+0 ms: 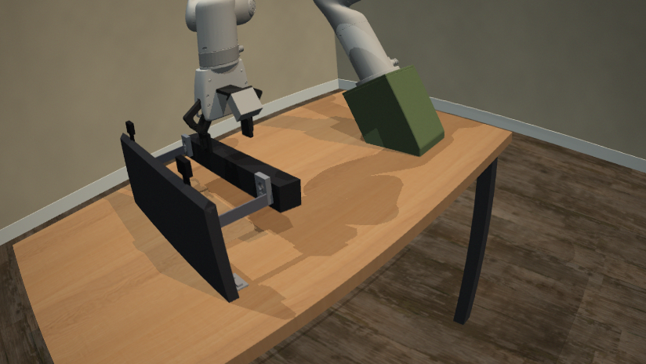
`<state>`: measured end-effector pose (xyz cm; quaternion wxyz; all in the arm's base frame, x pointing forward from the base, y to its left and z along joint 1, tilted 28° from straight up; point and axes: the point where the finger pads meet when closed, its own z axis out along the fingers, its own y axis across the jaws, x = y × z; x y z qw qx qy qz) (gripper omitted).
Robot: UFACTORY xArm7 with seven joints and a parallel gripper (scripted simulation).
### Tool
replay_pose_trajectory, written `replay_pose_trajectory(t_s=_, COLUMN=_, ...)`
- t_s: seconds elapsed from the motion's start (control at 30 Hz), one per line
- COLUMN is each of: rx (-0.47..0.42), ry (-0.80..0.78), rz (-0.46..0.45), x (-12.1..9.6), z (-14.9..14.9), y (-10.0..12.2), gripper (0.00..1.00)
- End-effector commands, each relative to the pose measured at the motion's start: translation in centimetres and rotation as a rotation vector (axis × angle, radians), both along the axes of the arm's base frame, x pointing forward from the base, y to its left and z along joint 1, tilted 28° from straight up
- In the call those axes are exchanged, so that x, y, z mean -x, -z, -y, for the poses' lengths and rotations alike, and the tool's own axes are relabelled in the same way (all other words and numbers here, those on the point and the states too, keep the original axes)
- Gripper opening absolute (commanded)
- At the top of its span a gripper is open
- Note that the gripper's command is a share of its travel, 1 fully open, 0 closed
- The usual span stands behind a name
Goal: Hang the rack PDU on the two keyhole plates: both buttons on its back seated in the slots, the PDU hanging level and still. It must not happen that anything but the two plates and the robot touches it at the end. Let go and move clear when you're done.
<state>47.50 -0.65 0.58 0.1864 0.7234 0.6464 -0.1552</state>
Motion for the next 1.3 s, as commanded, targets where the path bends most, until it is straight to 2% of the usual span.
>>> replay_pose_trajectory(t_s=0.0, rx=-0.002, ry=-0.003, rz=0.005, x=-0.2, z=-0.9, y=-1.5, gripper=1.0)
replay_pose_trajectory(t_s=0.4, rx=-0.002, ry=-0.003, rz=0.005, x=-0.1, z=-1.2, y=-2.1, gripper=1.0)
replay_pose_trajectory(t_s=0.63, rx=-0.002, ry=-0.003, rz=0.005, x=0.8, z=-1.3, y=-2.0, gripper=1.0)
replay_pose_trajectory(t_s=0.87, rx=-0.002, ry=-0.003, rz=0.005, x=3.0, z=-1.5, y=-1.9, gripper=1.0)
replay_pose_trajectory(t_s=0.93, rx=-0.002, ry=-0.003, rz=0.005, x=3.0, z=-1.5, y=-1.9, gripper=1.0)
replay_pose_trajectory(t_s=1.27, rx=-0.002, ry=-0.003, rz=0.005, x=7.7, z=-2.0, y=-1.5, gripper=1.0)
